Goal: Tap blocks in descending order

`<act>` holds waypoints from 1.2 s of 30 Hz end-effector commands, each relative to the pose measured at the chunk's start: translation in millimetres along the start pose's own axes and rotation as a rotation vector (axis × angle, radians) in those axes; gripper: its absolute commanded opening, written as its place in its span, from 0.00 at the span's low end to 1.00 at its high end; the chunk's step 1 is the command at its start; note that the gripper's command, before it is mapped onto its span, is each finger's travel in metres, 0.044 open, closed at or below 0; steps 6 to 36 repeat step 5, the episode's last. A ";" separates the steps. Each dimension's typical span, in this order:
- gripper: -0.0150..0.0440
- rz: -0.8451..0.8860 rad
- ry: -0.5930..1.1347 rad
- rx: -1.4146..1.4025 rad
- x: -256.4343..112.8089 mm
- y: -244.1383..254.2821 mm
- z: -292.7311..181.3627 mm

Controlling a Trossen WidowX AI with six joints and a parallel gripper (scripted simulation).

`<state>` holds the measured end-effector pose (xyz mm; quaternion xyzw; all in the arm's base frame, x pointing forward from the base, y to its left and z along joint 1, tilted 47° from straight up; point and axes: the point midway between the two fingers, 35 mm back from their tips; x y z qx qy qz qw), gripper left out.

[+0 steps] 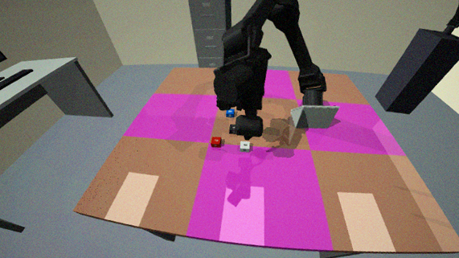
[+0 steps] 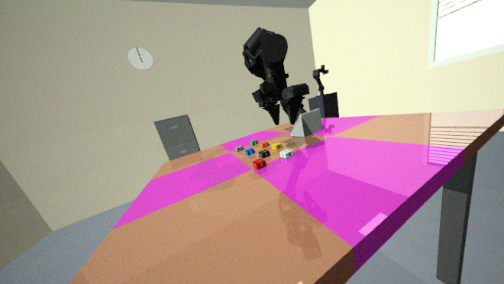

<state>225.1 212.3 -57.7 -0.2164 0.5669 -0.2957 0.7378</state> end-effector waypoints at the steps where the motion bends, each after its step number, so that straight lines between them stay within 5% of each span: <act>1: 0.93 -0.023 0.017 0.002 -11.5 22.9 -13.7; 36: 0.93 -0.024 0.018 0.002 -13.0 25.3 -15.2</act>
Point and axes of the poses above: the point midway between the two fingers, 35 mm back from their tips, its own x axis out along the fingers, its own y axis across the jaws, z = x × y, and after that the axes turned 15 degrees about x, right-handed
